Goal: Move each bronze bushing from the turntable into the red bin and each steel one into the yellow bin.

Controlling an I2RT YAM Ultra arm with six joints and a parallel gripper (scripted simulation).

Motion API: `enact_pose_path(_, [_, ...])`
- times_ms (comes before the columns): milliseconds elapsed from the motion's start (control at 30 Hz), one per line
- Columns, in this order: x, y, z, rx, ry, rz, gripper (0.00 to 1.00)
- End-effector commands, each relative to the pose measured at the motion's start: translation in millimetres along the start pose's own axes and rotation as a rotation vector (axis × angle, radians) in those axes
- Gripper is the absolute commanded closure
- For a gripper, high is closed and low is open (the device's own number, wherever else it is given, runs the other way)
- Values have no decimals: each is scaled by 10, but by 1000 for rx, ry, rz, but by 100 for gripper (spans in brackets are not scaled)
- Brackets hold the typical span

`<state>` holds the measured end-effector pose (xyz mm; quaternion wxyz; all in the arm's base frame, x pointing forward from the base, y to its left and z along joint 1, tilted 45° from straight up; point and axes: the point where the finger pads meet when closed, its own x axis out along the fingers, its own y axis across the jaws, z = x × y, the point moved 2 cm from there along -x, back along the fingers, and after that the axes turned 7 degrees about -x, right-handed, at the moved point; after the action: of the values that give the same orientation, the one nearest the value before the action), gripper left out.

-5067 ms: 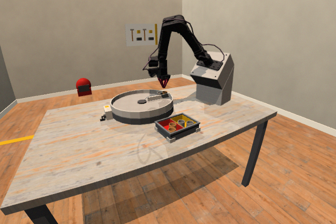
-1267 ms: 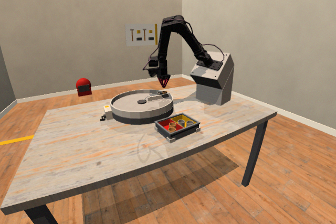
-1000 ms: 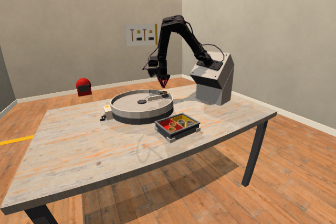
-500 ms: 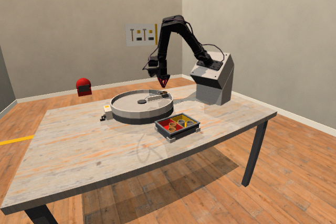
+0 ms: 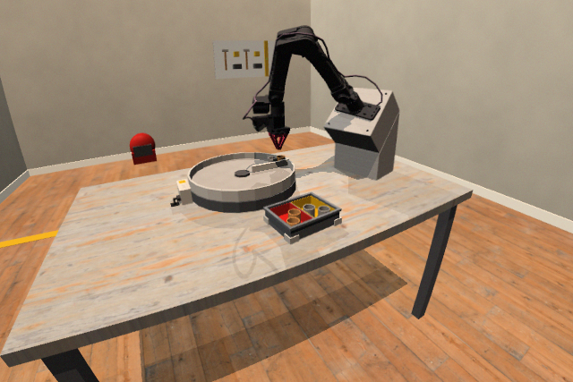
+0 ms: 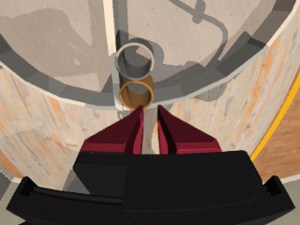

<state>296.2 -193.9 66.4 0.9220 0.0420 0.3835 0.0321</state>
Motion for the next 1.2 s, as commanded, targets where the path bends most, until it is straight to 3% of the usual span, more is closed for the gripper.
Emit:
enact_pose_path(0, [-47,-63,24,14,-16,-8,86])
enact_pose_path(1167, [-86,-43,46,3,-28,-18,86])
